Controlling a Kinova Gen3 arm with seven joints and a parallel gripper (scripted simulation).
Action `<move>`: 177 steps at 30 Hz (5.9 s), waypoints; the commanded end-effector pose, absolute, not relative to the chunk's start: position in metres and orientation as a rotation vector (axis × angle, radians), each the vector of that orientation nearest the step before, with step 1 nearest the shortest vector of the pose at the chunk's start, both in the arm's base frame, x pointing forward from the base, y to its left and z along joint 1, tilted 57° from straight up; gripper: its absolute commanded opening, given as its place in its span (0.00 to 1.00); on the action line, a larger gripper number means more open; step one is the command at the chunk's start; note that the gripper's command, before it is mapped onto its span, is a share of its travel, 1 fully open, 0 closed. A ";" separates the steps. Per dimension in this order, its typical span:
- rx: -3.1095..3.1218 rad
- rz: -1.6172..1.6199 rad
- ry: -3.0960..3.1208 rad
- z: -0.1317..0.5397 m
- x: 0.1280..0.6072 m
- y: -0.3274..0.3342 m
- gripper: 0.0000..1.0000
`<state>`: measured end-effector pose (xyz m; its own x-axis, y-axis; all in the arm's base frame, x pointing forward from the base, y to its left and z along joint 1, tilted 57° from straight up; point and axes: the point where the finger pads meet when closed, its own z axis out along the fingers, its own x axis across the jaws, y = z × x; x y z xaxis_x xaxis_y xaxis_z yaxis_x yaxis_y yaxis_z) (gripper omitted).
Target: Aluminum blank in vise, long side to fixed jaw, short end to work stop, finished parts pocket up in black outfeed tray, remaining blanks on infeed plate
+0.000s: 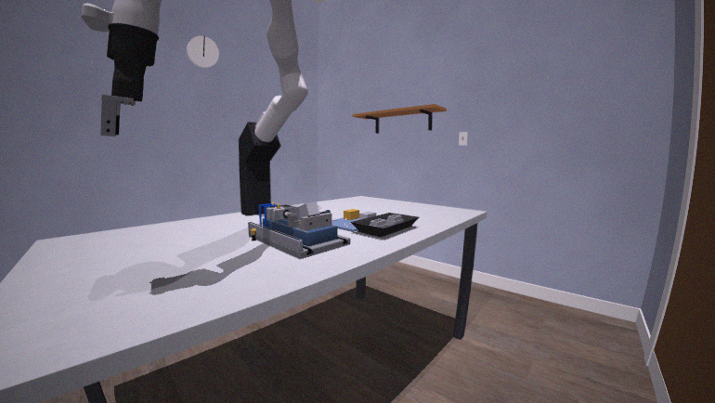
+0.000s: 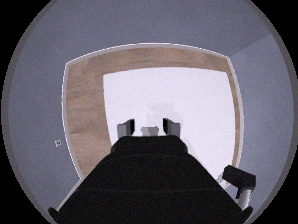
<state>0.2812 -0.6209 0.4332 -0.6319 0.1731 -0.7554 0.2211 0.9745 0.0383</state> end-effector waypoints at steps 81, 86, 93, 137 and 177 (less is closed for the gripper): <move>0.089 -0.023 2.267 0.579 0.392 -0.341 1.00; 0.089 -0.023 2.267 0.579 0.392 -0.341 1.00; 0.081 -0.021 2.269 0.582 0.396 -0.323 1.00; 0.077 -0.025 2.278 0.590 0.411 -0.254 1.00; 0.057 -0.012 2.287 0.588 0.422 -0.176 1.00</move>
<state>0.4229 -0.1796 0.5872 -0.6572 0.0330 -0.7530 0.0436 0.9990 0.0058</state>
